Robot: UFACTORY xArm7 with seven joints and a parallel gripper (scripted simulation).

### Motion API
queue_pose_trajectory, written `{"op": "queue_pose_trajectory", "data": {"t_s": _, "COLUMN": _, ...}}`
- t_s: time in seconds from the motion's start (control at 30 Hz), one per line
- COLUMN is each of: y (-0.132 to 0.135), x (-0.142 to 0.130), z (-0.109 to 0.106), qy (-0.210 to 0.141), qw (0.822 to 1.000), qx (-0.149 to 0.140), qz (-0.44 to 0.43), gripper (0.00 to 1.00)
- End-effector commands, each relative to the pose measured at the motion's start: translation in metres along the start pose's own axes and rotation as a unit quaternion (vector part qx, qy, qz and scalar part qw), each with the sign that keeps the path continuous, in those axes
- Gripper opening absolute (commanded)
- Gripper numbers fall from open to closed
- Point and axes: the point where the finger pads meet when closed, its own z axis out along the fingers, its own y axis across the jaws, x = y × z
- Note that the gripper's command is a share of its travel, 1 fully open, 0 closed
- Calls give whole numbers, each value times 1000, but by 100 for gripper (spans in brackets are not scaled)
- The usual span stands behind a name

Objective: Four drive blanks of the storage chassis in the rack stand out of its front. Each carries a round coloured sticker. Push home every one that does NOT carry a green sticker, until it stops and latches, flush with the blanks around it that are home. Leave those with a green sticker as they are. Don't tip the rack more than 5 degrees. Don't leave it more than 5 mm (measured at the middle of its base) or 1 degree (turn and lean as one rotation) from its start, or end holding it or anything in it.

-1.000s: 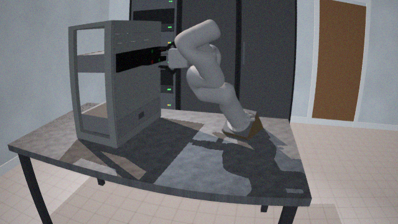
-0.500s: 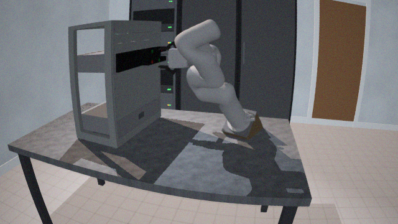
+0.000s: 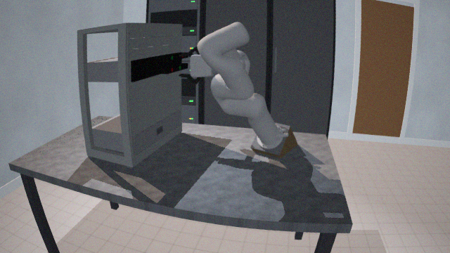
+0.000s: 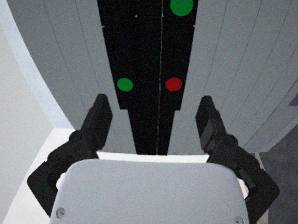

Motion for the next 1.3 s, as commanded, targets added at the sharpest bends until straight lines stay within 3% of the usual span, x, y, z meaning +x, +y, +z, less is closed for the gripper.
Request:
{"op": "queue_pose_trajectory", "data": {"t_s": 0.0, "y": -1, "x": 0, "z": 0, "qy": 0, "qw": 1000, "qx": 1, "qz": -1, "gripper": 100}}
{"op": "queue_pose_trajectory", "data": {"t_s": 0.43, "y": -1, "x": 5, "z": 0, "qy": 0, "qw": 1000, "qx": 1, "qz": -1, "gripper": 100}}
{"op": "queue_pose_trajectory", "data": {"t_s": 0.9, "y": -2, "x": 74, "z": 0, "qy": 0, "qw": 1000, "qx": 1, "qz": -1, "gripper": 100}}
{"op": "queue_pose_trajectory", "data": {"t_s": 1.27, "y": -2, "x": 85, "z": 0, "qy": 0, "qw": 1000, "qx": 1, "qz": -1, "gripper": 100}}
